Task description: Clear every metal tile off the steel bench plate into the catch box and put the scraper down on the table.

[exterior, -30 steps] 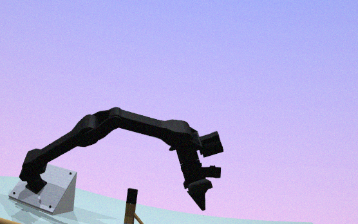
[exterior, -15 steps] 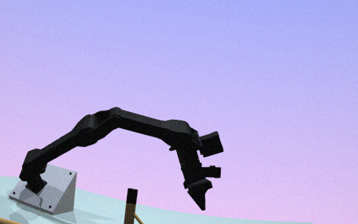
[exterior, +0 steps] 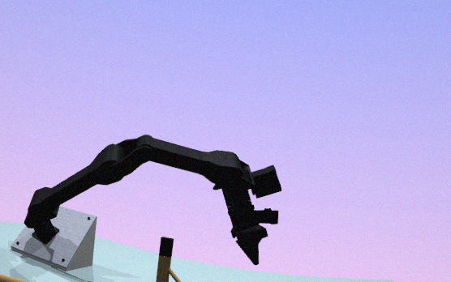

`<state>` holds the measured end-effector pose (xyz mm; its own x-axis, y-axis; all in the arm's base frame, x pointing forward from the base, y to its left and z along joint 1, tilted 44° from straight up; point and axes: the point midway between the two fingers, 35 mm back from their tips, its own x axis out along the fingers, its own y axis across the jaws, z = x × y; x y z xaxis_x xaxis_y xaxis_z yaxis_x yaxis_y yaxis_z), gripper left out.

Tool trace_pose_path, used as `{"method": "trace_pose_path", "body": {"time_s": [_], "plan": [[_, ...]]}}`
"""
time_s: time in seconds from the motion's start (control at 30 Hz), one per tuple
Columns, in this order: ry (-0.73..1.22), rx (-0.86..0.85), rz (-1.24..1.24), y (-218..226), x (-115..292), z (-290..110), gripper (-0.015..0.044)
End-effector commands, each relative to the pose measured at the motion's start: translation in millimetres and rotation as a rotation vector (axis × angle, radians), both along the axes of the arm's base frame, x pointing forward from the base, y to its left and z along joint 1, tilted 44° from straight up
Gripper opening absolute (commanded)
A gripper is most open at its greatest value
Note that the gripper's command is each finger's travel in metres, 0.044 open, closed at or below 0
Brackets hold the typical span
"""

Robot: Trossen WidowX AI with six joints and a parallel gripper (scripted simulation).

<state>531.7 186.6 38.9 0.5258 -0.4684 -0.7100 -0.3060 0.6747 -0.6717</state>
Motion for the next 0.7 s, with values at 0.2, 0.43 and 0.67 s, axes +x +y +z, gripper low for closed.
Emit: {"method": "trace_pose_path", "body": {"time_s": [0.2,0.43,0.67], "plan": [[0.0,0.0,0.0,0.0,0.0,0.0,0.0],[0.0,0.0,0.0,0.0,0.0,0.0,0.0],[0.0,0.0,0.0,0.0,0.0,0.0,0.0]]}}
